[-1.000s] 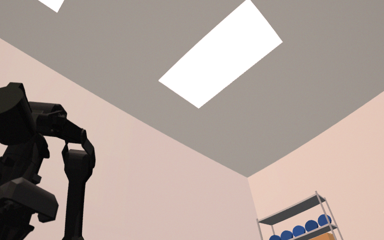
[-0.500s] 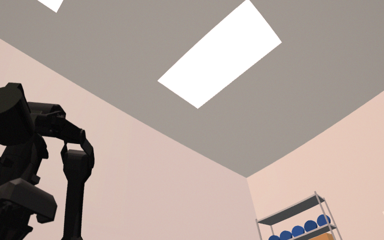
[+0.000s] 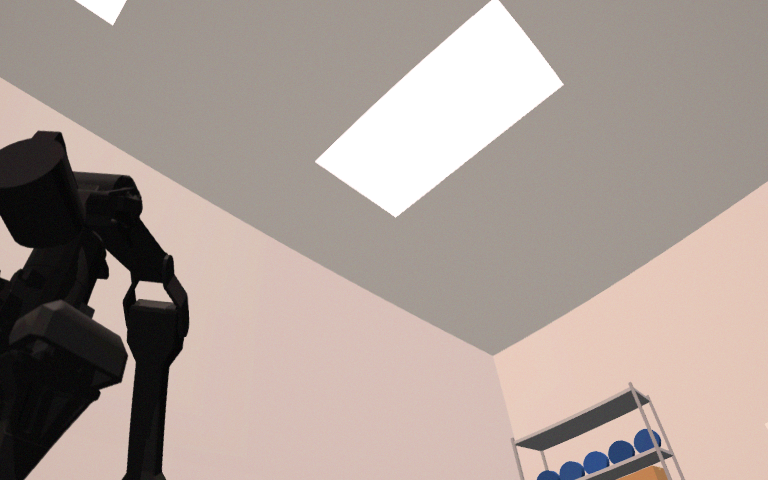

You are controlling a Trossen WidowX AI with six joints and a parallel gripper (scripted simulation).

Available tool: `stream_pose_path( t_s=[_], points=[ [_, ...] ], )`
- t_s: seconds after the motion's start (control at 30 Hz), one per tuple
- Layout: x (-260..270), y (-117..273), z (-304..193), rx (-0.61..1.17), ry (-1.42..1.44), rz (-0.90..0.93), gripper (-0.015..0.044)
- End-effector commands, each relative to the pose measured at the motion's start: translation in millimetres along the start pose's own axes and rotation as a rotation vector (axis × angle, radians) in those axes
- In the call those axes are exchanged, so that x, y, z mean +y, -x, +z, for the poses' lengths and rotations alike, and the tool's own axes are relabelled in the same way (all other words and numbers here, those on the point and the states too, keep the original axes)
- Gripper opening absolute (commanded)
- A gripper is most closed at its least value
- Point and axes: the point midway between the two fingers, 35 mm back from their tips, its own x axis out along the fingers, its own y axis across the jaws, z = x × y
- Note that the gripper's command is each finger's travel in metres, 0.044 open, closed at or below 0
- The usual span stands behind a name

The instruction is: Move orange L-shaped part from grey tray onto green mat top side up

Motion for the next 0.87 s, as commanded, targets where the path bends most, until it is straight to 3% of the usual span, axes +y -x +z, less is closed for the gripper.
stream_pose_path(
  t_s=[0.0,0.83],
  points=[
    [-0.3,46.0,-0.4,-0.026,0.004,0.018,0.04],
    [1.2,42.1,0.9,-0.032,0.0,0.024,0.04]
  ],
)
